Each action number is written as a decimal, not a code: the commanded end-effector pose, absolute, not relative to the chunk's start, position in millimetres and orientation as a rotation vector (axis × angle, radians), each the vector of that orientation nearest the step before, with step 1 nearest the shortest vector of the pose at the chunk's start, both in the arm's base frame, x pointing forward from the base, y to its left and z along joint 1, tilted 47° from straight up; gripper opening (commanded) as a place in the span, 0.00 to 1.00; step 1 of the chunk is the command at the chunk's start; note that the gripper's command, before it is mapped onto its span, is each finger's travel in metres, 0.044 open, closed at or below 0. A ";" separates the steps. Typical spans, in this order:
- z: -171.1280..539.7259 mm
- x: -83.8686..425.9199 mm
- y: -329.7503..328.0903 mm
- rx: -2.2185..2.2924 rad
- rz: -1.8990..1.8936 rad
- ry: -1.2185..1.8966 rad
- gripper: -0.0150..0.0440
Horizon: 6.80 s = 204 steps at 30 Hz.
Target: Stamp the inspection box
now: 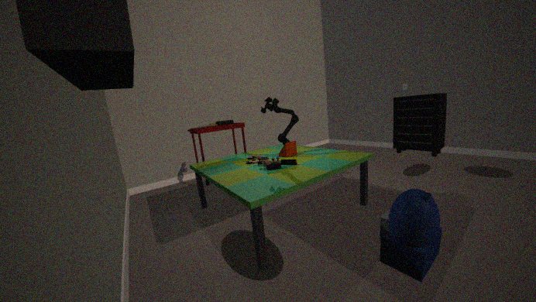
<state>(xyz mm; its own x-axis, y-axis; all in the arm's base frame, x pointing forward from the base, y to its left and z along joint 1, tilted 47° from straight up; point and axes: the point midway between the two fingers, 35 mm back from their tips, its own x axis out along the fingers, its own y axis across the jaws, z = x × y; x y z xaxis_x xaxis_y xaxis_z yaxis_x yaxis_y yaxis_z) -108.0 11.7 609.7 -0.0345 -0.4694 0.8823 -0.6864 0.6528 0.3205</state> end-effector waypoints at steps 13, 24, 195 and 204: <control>598.4 46.8 -89.9 1.257 -0.052 -1.266 0.63; 533.0 215.9 -109.8 1.300 -0.286 -0.747 0.63; -88.0 306.2 137.4 -0.682 -0.500 1.311 0.25; -85.0 305.4 140.5 -0.682 -0.500 1.312 0.25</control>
<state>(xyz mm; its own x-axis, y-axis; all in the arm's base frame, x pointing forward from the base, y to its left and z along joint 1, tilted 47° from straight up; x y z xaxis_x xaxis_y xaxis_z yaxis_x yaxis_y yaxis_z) 305.9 139.1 -86.0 0.2024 -0.6864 -0.6986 -0.0486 0.7054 -0.7071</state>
